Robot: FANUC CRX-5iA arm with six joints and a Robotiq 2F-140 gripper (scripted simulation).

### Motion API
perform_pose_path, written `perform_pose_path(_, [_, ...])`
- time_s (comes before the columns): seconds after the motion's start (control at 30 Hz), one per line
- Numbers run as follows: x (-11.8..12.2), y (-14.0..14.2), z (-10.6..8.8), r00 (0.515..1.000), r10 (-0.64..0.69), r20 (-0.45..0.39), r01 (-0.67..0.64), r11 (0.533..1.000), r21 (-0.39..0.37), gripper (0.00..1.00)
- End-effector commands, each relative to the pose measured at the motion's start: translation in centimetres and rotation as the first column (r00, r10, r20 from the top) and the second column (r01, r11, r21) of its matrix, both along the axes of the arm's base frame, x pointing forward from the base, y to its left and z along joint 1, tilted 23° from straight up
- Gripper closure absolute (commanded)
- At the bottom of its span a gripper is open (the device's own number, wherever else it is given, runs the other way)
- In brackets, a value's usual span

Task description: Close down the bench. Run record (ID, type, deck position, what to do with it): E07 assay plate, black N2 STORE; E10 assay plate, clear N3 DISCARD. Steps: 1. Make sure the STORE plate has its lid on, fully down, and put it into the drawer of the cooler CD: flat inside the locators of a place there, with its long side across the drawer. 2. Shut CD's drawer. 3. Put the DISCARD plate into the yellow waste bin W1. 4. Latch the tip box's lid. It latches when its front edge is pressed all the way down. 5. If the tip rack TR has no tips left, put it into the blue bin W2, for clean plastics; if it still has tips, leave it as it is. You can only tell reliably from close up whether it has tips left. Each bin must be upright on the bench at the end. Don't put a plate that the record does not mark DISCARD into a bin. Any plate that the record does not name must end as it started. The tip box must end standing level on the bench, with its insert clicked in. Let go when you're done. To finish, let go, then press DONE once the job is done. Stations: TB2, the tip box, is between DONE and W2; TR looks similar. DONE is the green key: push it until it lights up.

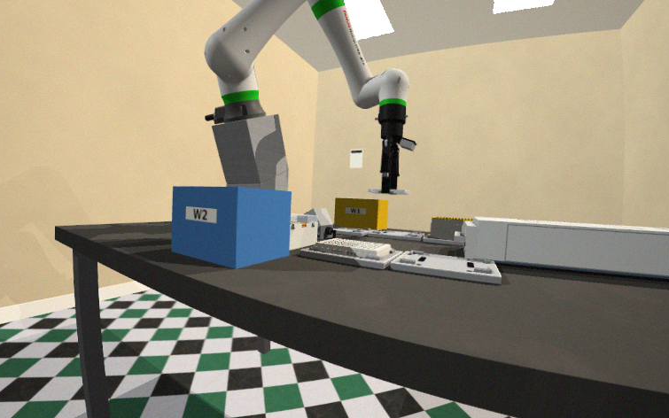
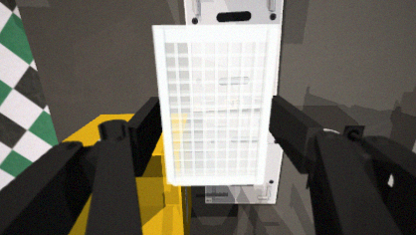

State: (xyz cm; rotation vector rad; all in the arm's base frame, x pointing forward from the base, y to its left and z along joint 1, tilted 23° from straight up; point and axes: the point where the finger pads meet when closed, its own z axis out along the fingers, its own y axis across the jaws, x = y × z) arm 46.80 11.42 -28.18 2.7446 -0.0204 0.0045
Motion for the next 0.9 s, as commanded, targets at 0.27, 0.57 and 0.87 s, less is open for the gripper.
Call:
perform_pose_path(0.27, [-2.1,1.6,-0.6,1.000,0.001,0.002,-0.001,1.000,0.001,0.90])
perform_pose_path(0.57, [-4.0,2.9,-1.2,1.000,0.001,0.001,-0.001,1.000,0.001,0.90])
perform_pose_path(0.87, [-5.5,4.0,-1.6,1.000,0.001,0.001,-0.001,1.000,0.001,0.90])
